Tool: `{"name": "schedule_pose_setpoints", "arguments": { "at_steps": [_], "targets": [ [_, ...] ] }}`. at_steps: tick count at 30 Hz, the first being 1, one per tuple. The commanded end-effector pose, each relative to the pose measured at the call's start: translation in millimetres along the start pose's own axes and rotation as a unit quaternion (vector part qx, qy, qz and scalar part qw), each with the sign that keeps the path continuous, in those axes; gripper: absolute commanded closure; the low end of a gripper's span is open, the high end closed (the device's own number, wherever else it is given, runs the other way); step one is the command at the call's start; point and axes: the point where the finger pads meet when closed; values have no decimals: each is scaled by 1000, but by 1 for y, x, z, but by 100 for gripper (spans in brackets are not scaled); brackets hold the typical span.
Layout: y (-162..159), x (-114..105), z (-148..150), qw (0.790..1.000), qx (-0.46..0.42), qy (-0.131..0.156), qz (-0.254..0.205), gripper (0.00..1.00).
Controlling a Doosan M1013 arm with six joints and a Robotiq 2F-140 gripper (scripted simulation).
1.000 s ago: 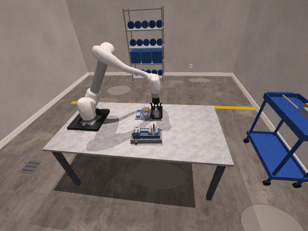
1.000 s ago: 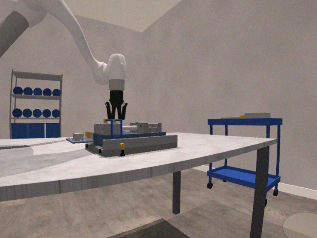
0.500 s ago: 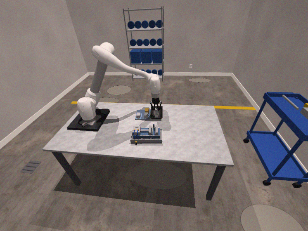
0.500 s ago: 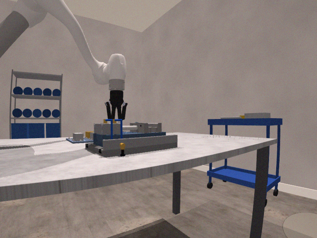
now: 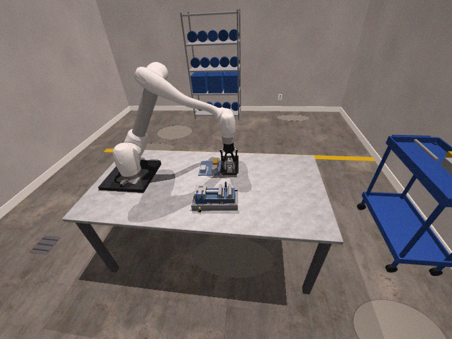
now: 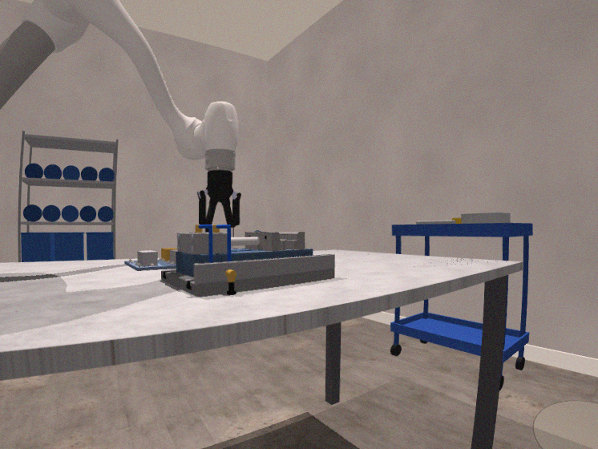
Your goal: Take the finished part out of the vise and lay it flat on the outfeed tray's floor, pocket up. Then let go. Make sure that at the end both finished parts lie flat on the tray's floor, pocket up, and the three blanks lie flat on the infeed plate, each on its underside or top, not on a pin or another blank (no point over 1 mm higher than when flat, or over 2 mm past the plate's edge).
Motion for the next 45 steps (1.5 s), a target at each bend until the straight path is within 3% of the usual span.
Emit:
{"name": "schedule_pose_setpoints", "arguments": {
  "at_steps": [1, 32, 38, 45],
  "targets": [
    [2, 3, 1, 1000, 4, -1, 0, 60],
    [2, 1, 1, 1000, 4, -1, 0, 60],
    [2, -5, 1, 1000, 4, -1, 0, 60],
    [2, -31, 1, 1000, 4, -1, 0, 60]
  ]
}}
Point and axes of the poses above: the point where the finger pads meet when closed, its own x axis out along the fingers, its own z axis across the jaws, y = z × x, and after that the axes turned 7 degrees about x, right-handed
